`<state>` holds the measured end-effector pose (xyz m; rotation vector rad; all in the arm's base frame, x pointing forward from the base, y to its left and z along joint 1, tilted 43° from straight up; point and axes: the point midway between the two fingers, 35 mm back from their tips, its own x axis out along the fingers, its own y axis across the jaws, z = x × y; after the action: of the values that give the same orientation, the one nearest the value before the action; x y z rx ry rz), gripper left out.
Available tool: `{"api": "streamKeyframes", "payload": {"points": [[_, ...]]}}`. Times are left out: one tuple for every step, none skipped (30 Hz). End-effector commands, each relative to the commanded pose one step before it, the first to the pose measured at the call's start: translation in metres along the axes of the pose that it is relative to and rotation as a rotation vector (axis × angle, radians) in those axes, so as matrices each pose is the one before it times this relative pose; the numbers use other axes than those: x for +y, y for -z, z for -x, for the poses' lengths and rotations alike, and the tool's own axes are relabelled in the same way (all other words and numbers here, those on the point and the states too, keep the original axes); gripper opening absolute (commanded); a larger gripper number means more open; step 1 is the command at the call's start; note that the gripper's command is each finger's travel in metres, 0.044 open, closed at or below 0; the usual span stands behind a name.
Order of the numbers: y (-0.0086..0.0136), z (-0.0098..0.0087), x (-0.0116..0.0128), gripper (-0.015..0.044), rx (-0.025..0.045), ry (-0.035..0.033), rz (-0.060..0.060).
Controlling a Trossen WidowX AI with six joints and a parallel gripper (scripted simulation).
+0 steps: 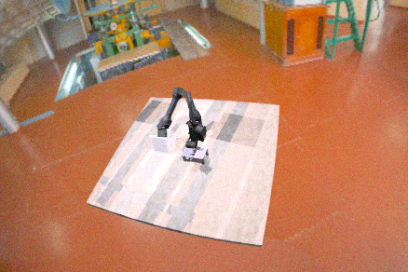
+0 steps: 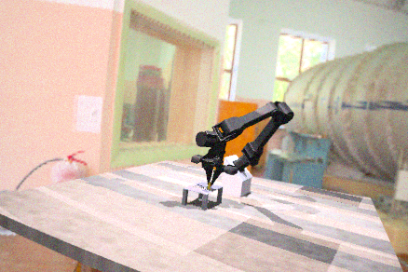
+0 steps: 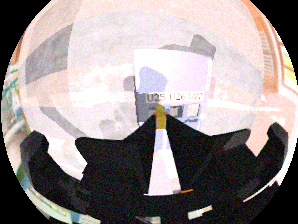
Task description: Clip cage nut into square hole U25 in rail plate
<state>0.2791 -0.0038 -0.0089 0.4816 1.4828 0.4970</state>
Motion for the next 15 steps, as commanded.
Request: {"api": "streamKeyframes", "payload": {"points": [[0.00054,-0.00015,-0.00104,0.0029,-0.0007,0.00523,-0.0048],[0.00023,-0.00015,-0.00012,0.0029,0.00001,0.0,0.0],[0.0,-0.00001,0.00002,0.0029,0.0,0.00056,0.0],[0.0,-0.00001,0.00002,0.0029,0.00001,0.00053,0.0],[0.00001,-0.00003,0.00005,0.0029,0.00002,0.00111,0.0],[0.00001,-0.00004,0.00006,0.0029,0.00002,0.00145,0.0],[0.00001,-0.00005,0.00008,0.0029,0.00002,0.00189,0.0],[0.00001,-0.00007,0.00011,0.0029,0.00002,0.00245,0.0],[0.00001,-0.00006,0.00011,0.0029,0.00001,0.0024,0.0],[0.00001,-0.00006,0.00011,0.0029,0.0,0.00251,0.0],[0.0,0.0,0.00003,0.0029,0.0,0.00059,0.0],[0.0,0.0,0.00005,0.0029,0.0,0.00104,0.0],[0.0,-0.00001,0.00008,0.0029,0.0,0.00154,0.0],[0.0,-0.00001,0.0001,0.0029,-0.00001,0.00212,0.0],[0.0,-0.00001,0.00011,0.0029,-0.00002,0.00231,0.0]]}}
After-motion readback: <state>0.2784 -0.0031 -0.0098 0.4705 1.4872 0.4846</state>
